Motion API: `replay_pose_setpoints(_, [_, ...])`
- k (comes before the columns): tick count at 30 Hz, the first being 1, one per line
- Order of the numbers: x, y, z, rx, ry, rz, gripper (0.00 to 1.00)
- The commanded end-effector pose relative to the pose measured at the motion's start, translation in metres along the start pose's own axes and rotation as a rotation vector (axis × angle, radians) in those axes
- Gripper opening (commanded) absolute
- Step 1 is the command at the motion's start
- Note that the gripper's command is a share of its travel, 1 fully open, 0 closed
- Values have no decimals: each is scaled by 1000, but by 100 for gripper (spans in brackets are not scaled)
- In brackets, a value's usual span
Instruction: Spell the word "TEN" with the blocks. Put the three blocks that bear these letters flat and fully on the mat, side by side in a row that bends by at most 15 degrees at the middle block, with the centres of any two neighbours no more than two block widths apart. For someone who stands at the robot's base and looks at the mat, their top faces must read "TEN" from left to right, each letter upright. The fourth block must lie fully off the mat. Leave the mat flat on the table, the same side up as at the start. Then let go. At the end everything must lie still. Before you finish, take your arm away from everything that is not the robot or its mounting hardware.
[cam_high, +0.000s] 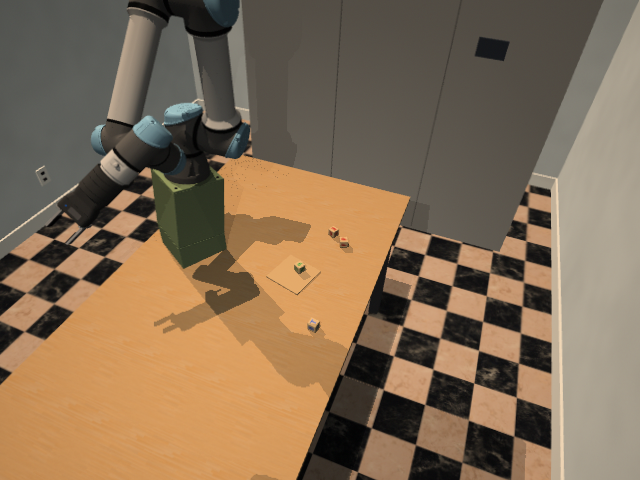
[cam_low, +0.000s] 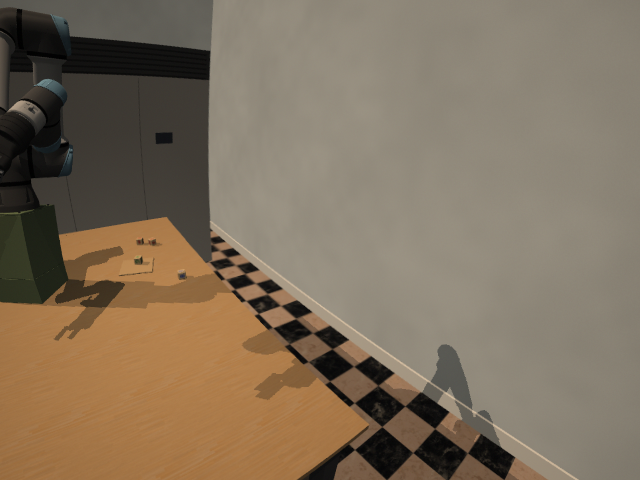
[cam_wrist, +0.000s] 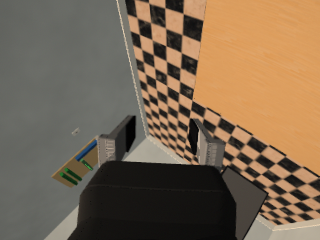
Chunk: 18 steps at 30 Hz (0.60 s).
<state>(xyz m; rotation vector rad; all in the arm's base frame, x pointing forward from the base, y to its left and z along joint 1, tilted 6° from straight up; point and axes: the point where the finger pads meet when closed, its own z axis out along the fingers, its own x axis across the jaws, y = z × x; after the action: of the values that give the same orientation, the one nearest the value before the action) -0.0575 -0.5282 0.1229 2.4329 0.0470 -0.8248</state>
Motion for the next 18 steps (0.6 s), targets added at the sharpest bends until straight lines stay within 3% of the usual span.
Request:
replay_pose_setpoints(1, [40,8,-14,-33,54,-124,100])
replay_pose_setpoints(13, [122,14,-49,-106,157,-381,100])
replay_pose_setpoints(15, [122,14,-49,-106,157,-381,100])
replay_pose_setpoints(18, [151,13,-63,-136,192,-477,100])
